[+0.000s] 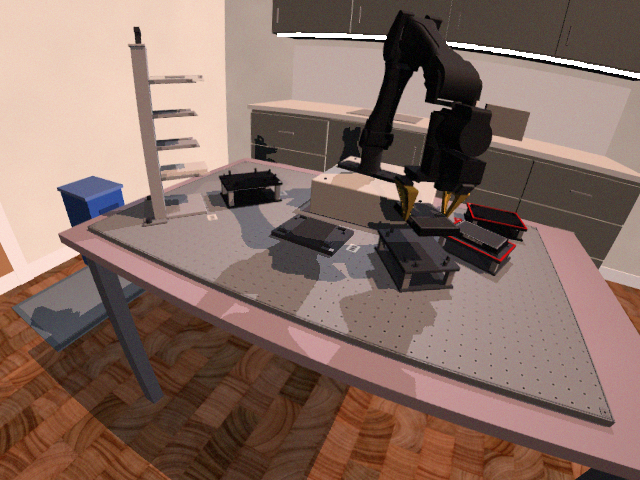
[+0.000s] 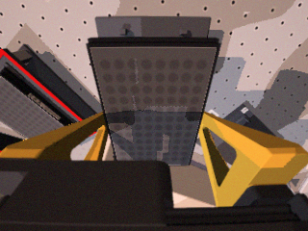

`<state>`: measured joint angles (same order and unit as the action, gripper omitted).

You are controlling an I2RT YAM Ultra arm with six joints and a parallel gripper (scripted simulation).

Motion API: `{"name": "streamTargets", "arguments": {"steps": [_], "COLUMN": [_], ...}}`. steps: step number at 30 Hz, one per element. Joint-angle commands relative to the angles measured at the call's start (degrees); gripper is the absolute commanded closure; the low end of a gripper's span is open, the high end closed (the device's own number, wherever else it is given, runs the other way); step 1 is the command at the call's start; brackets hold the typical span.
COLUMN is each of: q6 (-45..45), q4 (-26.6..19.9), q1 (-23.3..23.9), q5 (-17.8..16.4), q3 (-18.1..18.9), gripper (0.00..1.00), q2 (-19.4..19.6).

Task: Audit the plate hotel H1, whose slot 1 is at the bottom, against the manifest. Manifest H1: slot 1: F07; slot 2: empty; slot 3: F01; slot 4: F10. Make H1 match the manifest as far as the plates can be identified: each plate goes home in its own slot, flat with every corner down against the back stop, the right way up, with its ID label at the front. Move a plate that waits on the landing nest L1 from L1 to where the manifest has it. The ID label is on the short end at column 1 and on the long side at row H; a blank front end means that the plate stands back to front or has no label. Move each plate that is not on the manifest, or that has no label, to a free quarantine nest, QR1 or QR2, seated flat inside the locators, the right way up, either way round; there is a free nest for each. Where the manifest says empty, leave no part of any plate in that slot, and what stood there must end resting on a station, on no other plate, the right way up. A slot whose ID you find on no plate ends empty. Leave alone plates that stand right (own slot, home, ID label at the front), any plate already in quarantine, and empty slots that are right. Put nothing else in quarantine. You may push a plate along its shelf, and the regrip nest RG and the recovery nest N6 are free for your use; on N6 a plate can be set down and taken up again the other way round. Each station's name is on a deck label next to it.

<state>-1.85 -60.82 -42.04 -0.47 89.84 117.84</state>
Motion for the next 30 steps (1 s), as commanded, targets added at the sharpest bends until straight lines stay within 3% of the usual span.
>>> {"name": "streamTargets", "arguments": {"steps": [1, 21, 30], "q6": [0.07, 0.02, -0.01], "q4": [-1.33, -10.39, -15.73], "q1": [0.02, 0.07, 0.1], "q5": [0.02, 0.02, 0.02], "q3": [0.83, 8.28, 13.4], "gripper": [0.14, 0.14, 0.14], "q2": [-0.69, -2.29, -2.52]}}
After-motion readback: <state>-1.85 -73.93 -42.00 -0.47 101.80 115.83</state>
